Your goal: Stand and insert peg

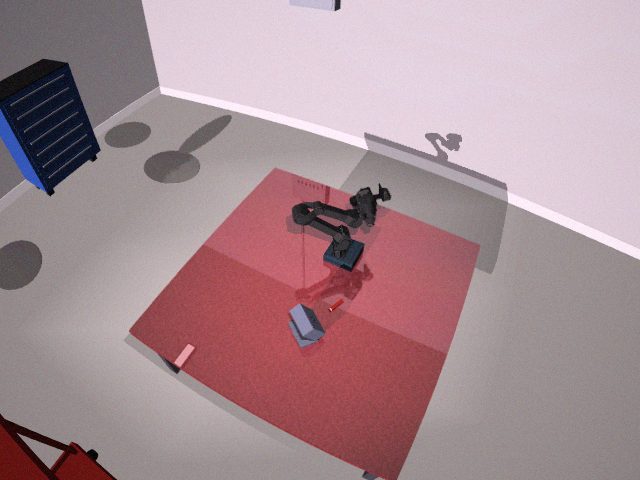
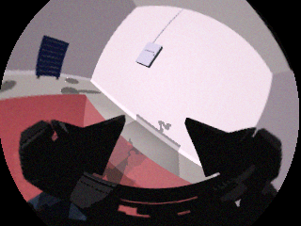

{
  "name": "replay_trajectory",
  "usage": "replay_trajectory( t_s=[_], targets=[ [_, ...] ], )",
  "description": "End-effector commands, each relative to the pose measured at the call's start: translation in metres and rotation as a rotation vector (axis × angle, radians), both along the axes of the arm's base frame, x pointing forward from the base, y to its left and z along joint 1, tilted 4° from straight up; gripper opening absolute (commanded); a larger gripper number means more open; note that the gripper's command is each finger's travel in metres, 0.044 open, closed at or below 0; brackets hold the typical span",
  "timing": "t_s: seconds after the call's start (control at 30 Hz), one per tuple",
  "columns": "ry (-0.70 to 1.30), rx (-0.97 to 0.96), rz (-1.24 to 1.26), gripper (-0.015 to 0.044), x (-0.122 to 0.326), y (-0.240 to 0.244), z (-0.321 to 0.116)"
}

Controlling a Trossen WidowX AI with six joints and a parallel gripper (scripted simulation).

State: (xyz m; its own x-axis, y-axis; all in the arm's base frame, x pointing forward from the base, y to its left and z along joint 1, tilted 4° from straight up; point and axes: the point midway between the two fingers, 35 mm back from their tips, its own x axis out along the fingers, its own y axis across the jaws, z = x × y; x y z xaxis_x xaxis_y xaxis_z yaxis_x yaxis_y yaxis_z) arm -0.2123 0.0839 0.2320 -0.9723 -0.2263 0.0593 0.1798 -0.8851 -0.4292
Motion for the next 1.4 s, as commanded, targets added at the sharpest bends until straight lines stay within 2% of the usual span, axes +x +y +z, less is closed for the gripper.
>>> replay_trajectory(
  t_s=[0.0, 0.57, 1.03, 1.37],
  targets=[
    [-0.023, -0.084, -0.098, 0.044, 0.001, 0.025, 0.002],
    [-0.082, -0.465, -0.541, 0.044, 0.037, 0.13, -0.007],
    [-0.083, -0.73, -0.866, 0.044, 0.087, 0.191, -0.023],
    [-0.051, -0.959, -1.12, 0.044, 0.144, 0.226, -0.041]
  ],
)
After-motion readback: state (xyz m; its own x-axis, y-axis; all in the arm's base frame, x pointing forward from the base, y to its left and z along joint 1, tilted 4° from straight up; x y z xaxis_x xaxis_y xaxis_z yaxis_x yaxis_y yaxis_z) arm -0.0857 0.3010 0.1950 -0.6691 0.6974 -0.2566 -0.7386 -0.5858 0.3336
